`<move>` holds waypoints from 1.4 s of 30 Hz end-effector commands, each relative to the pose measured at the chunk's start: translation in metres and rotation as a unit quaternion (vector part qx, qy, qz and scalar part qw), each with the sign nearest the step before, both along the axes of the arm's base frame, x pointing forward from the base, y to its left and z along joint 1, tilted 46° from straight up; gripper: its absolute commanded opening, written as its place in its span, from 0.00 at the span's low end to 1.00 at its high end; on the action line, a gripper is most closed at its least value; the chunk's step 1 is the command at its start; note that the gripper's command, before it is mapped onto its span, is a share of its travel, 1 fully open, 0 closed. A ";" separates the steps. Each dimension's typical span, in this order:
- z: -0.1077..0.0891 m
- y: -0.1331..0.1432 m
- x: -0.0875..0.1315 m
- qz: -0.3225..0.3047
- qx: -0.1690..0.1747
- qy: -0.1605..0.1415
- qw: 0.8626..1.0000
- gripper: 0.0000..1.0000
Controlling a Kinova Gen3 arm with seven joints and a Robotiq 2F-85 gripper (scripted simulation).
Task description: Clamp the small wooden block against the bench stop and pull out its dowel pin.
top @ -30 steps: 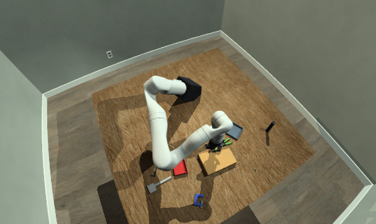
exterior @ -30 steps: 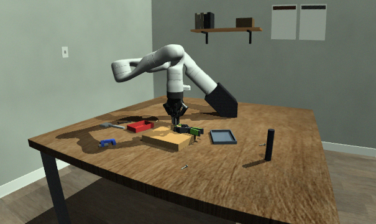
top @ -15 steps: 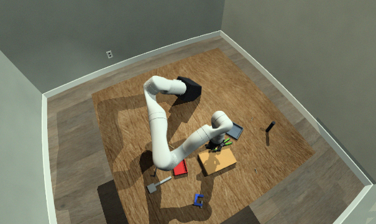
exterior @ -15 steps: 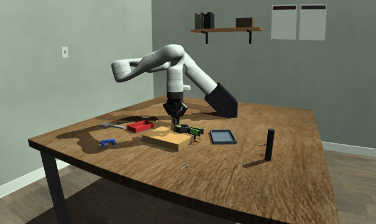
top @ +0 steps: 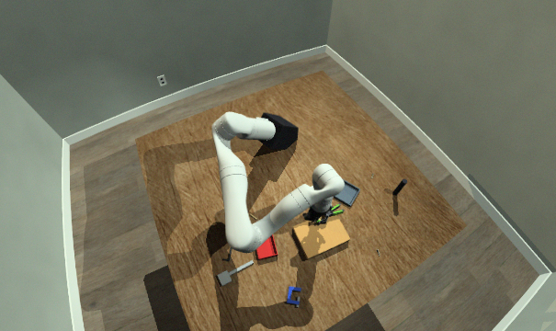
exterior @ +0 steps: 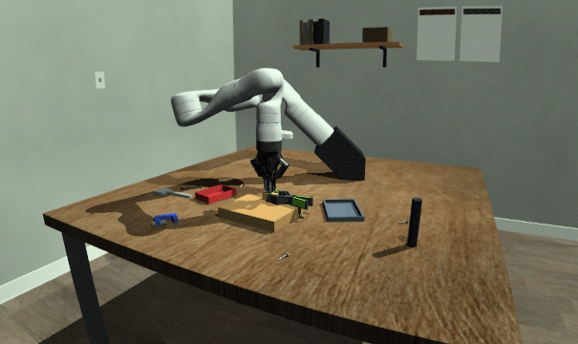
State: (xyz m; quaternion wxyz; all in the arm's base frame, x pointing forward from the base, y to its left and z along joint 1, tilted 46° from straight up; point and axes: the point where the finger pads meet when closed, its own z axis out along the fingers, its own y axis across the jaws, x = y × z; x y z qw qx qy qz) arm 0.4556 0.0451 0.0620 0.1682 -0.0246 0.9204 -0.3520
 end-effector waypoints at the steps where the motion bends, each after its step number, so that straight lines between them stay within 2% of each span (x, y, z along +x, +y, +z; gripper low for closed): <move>1: 0.001 0.001 0.000 0.001 0.000 0.000 1.000 0.10; 42: 0.001 0.001 0.000 0.007 -0.003 0.005 1.000 0.10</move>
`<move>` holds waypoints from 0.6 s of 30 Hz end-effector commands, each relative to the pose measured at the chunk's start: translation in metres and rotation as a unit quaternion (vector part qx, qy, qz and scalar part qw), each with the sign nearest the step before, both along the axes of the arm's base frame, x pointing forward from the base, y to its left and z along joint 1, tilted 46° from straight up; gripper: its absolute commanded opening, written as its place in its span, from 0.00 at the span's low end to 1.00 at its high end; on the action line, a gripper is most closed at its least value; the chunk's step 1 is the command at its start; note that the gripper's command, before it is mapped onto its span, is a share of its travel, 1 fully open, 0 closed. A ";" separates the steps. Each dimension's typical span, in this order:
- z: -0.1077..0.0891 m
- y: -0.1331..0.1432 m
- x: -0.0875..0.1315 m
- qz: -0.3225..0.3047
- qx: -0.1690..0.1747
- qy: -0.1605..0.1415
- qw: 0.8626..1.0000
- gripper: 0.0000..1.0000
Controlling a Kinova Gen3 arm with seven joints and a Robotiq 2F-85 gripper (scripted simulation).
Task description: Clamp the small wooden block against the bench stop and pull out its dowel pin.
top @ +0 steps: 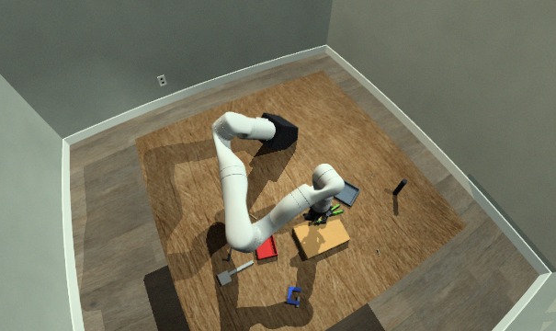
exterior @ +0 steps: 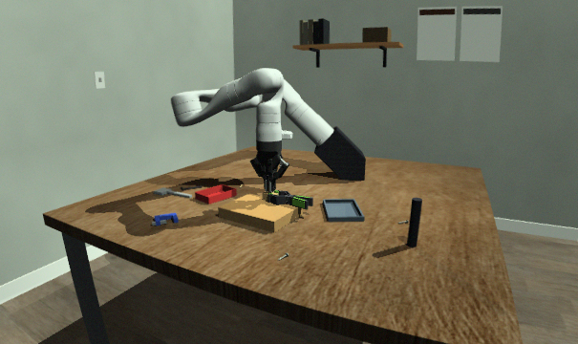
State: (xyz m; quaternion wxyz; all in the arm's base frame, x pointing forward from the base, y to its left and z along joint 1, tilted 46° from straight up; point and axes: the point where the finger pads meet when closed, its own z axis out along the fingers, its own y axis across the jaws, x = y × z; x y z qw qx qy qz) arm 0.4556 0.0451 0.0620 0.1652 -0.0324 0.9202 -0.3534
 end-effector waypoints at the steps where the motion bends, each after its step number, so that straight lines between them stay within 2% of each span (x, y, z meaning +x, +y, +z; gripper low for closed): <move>1: 0.001 0.001 0.000 0.001 0.000 0.000 1.000 0.10; 18: 0.001 0.001 0.000 0.005 -0.002 0.003 1.000 0.10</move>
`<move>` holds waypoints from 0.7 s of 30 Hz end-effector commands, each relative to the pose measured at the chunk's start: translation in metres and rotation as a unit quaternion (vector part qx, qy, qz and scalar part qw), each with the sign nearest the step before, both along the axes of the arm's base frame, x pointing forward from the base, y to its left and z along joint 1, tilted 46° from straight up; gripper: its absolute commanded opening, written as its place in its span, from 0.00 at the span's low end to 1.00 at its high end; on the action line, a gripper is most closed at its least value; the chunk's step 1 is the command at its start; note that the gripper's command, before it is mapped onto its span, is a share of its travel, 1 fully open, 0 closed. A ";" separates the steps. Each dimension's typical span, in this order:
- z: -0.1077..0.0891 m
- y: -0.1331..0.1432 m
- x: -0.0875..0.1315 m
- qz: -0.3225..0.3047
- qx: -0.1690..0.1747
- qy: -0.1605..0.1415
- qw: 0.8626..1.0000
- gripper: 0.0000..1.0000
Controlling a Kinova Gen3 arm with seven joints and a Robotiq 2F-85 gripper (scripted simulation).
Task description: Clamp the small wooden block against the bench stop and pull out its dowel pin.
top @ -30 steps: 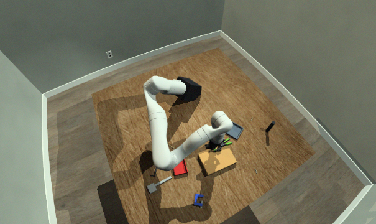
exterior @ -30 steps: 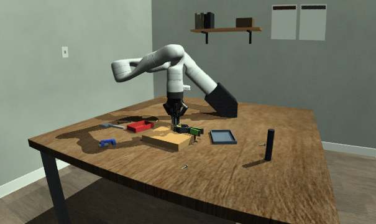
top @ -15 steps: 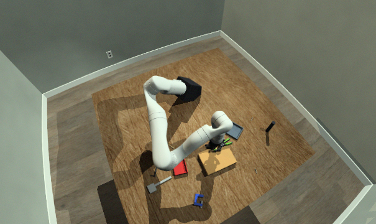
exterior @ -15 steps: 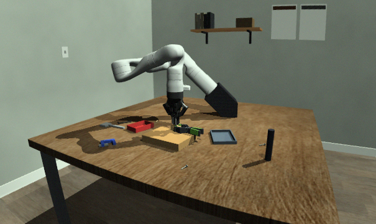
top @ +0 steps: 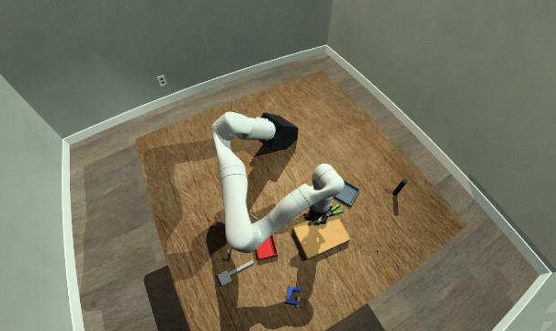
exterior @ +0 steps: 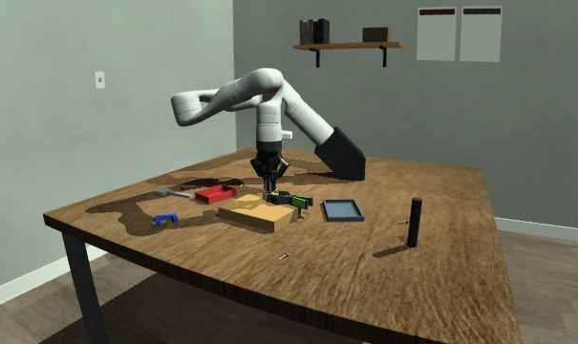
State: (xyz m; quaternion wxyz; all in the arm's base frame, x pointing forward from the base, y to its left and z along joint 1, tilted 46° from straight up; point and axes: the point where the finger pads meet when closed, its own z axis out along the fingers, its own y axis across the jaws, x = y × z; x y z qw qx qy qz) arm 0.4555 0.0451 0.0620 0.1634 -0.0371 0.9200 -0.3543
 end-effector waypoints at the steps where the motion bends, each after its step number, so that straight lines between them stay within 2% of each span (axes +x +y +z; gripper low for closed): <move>1: 0.001 0.001 0.000 0.001 0.000 0.000 1.000 0.10; 21: 0.001 0.001 0.000 0.006 -0.002 0.004 1.000 0.10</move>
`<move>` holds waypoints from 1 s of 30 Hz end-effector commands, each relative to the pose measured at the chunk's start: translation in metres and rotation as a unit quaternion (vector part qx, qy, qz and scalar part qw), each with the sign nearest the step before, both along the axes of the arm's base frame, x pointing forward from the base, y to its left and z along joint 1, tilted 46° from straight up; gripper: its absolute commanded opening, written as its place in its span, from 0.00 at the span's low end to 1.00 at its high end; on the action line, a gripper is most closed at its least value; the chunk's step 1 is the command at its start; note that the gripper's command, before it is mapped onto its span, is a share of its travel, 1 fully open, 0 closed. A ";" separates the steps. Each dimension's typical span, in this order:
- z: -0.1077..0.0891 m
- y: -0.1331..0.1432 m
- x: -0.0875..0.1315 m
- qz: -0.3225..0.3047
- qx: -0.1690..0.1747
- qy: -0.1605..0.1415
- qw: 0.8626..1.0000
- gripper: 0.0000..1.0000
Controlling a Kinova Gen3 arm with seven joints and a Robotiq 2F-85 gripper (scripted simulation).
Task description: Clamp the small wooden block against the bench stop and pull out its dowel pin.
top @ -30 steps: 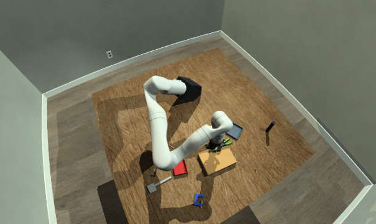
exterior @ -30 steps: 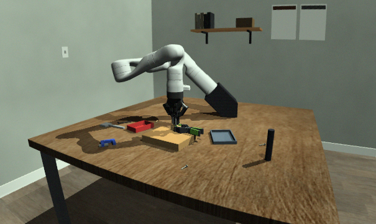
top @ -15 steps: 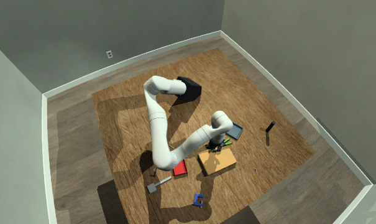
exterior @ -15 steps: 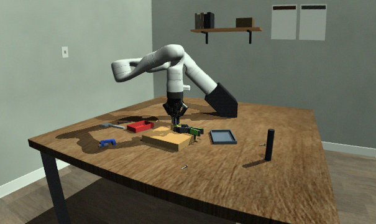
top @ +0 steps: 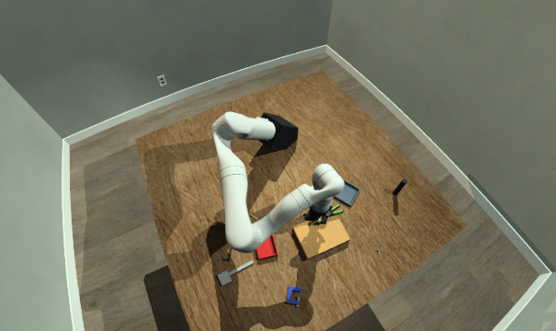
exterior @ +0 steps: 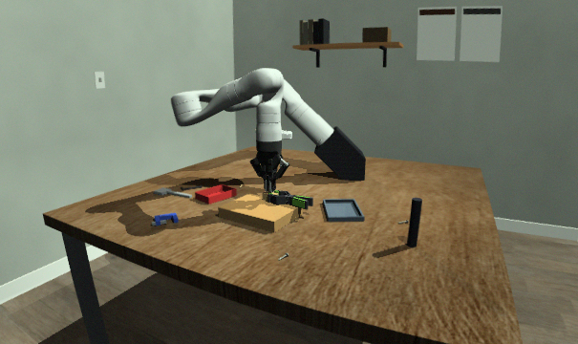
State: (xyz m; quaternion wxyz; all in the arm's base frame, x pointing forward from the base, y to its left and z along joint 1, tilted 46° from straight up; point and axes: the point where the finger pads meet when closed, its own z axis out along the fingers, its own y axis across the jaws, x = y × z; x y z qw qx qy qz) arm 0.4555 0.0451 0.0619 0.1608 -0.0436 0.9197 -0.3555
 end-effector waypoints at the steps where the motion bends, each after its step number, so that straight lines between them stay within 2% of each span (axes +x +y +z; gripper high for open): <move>1: 0.001 0.001 0.000 0.002 0.000 0.000 1.000 0.10; 30: 0.001 0.001 0.000 0.010 -0.004 0.008 1.000 0.10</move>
